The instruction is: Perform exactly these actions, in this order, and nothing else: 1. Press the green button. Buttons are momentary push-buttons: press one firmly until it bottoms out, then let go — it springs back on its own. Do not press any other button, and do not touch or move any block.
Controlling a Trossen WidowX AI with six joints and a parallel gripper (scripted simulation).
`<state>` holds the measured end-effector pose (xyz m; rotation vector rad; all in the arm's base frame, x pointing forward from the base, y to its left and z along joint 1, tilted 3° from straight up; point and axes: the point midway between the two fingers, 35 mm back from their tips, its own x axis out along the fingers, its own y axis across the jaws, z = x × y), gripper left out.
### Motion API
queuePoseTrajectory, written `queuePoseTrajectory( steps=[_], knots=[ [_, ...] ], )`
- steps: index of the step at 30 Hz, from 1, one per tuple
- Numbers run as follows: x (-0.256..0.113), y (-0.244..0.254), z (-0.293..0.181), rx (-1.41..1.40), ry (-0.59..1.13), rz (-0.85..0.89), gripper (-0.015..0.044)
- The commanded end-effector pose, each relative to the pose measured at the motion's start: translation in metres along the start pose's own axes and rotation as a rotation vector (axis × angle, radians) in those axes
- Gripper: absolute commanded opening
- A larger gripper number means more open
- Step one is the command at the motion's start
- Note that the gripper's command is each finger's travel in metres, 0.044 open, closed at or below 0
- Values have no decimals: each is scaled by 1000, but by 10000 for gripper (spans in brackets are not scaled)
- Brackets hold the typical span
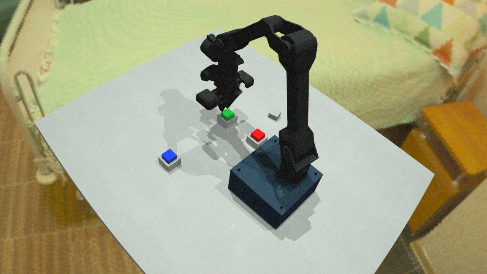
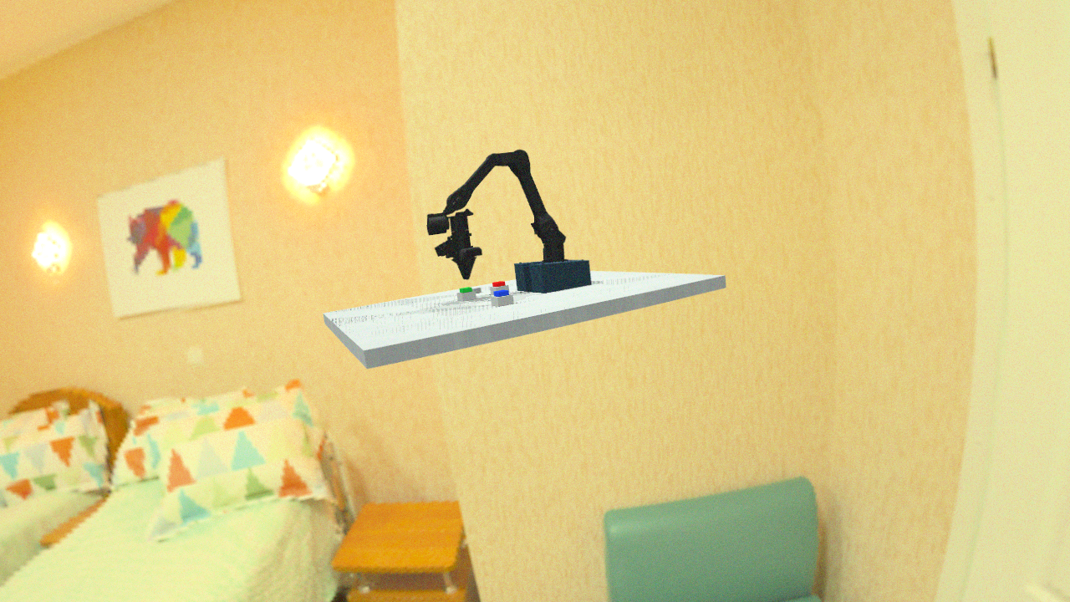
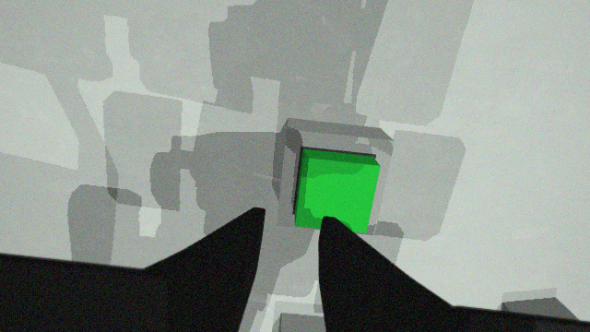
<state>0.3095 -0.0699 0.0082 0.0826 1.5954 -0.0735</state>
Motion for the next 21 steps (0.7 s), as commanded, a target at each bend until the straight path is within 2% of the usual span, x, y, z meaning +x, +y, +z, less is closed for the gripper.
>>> queuePoseTrajectory(
  steps=[1, 9, 10, 15, 21],
  knots=[
    [-14, 51, 5, -21, -14, 8, 177],
    [-43, 173, -25, -15, -18, 25, 388],
    [-47, 188, -33, -15, -16, 27, 400],
    [-62, 245, -73, -25, 0, 30, 400],
    [-63, 247, -75, -26, 1, 30, 400]
  ],
)
